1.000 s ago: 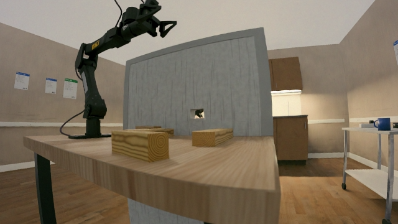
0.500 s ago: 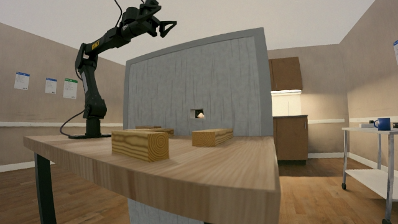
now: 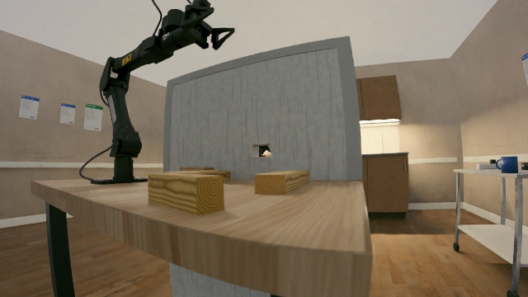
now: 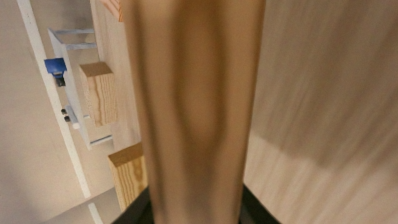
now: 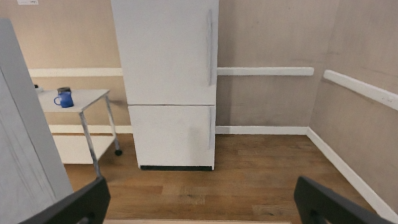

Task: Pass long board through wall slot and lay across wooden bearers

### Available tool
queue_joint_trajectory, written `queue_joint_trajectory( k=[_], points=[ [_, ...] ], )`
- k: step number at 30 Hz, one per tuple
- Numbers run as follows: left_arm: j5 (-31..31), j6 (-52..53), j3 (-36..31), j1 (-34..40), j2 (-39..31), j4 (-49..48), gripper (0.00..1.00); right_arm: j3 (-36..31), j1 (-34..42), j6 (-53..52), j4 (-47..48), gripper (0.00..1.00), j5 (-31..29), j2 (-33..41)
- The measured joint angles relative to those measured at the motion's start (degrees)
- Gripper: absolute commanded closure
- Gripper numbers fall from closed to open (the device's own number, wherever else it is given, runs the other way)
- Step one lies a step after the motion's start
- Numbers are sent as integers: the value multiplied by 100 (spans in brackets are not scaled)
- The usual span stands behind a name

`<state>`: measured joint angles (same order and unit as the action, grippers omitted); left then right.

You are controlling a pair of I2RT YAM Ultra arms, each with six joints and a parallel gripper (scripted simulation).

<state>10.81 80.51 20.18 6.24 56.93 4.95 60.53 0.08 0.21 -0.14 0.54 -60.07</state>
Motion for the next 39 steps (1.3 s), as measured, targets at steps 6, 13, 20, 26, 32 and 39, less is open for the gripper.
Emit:
queue_joint_trajectory(
  k=[6, 13, 20, 26, 32, 39],
  points=[
    [-9, 0, -33, -33, 68, -96, 100, 0, 0, 0, 0, 0, 0, 0],
    [-13, 0, -33, -4, 55, -116, 100, 0, 0, 0, 0, 0, 0, 0],
    [-20, -2, -46, 28, 52, -133, 100, 0, 0, 0, 0, 0, 0, 0],
    [-22, -2, -74, 7, 52, -144, 100, 0, 0, 0, 0, 0, 0, 0],
    [-22, -2, -142, -7, 107, -188, 100, 0, 0, 0, 0, 0, 0, 0],
    [-22, -2, -210, 7, 192, -334, 100, 0, 0, 0, 0, 0, 0, 0]
  ],
)
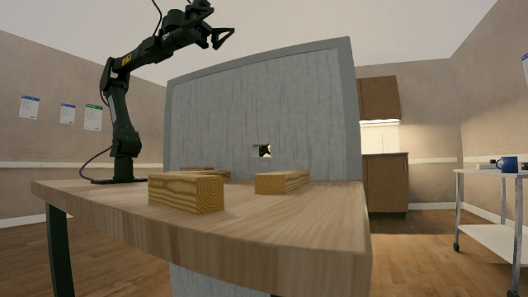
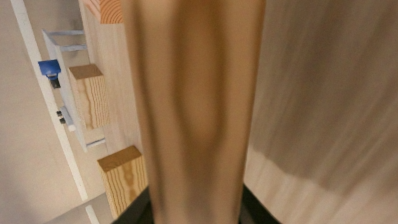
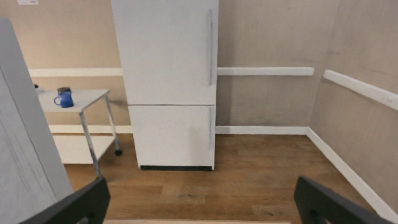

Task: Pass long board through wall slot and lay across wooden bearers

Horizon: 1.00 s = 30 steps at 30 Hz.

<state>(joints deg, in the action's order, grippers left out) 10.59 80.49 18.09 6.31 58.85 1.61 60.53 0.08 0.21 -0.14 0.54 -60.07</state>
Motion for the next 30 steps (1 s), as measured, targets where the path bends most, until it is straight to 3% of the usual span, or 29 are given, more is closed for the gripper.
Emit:
queue_joint_trajectory(
  k=[30],
  points=[
    [2, -2, -310, 22, 365, -688, 100, 0, 0, 0, 0, 0, 0, 0]
  ],
)
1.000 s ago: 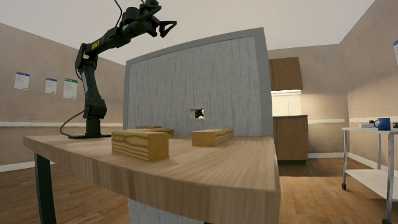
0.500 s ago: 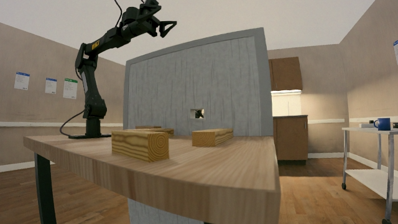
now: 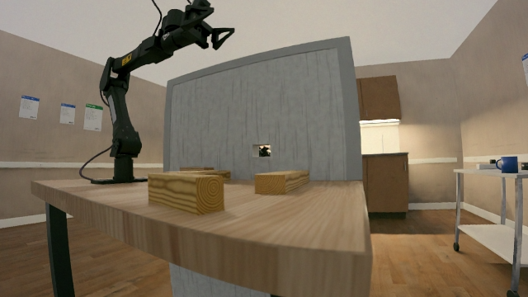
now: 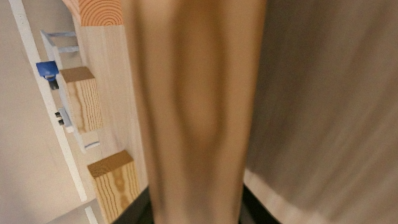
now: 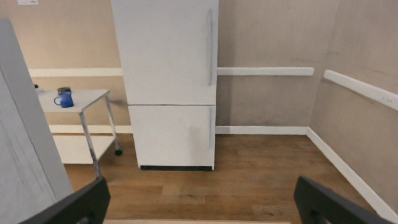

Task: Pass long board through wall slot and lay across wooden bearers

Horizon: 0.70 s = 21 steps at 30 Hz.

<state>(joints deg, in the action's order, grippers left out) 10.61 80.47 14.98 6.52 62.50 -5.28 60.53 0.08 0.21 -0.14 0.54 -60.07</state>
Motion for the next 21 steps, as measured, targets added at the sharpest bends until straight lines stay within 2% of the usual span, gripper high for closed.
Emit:
queue_joint_trajectory(
  k=[12, 21],
  points=[
    [11, 0, -101, -24, 98, -310, 100, 0, 0, 0, 0, 0, 0, 0],
    [164, 26, -636, 79, 76, -1250, 100, 0, 0, 0, 0, 0, 0, 0]
  ],
)
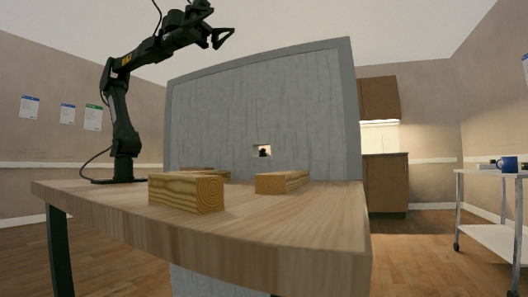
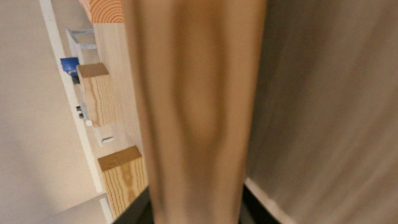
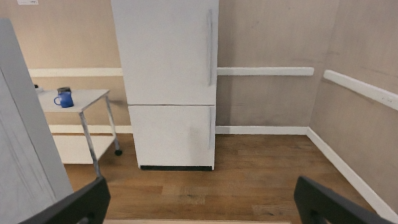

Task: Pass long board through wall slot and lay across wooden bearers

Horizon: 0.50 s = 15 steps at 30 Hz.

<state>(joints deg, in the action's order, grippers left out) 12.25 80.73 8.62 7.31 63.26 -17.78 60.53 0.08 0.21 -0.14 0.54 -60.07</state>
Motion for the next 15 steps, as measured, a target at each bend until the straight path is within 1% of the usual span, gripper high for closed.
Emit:
queue_joint_trajectory(
  k=[8, 15],
  points=[
    [61, 9, -184, 35, 52, -409, 100, 0, 0, 0, 0, 0, 0, 0],
    [190, 46, -599, 125, 225, -1320, 100, 0, 0, 0, 0, 0, 0, 0]
  ],
)
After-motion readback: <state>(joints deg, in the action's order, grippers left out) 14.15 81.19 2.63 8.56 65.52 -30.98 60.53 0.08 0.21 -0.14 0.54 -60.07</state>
